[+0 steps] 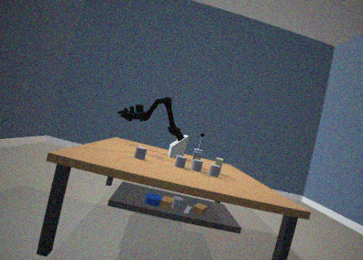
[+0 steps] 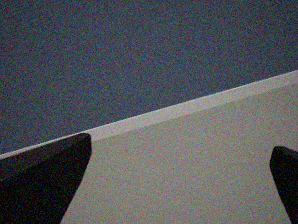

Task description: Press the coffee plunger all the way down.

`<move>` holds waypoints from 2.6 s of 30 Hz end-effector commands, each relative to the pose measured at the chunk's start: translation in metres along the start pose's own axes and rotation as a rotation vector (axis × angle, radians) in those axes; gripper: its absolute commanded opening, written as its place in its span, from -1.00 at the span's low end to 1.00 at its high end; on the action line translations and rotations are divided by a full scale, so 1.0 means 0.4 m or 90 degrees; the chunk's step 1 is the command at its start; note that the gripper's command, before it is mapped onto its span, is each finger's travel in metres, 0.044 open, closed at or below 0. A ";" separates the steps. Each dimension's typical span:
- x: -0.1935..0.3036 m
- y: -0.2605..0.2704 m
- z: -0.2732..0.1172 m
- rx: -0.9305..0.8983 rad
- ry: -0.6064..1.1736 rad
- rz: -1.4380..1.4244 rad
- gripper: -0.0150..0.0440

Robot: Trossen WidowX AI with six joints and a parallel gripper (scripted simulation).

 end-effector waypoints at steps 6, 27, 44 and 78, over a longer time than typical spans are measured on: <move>0.053 0.056 -0.004 -0.023 0.046 0.034 1.00; 0.401 0.521 -0.274 -0.221 0.454 0.138 1.00; 0.406 0.797 -0.848 -0.543 0.758 -0.010 1.00; -0.015 0.349 -1.552 -1.319 0.325 -0.522 1.00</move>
Point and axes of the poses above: the point midway between the two fingers, 35 mm back from their tips, its own z axis out along the fingers, its own y axis across the jaws, x = y × z, the point moved 6 cm from there along -z, back along the fingers, and after that the axes turned 1 degree about -z, right-handed, at the moved point
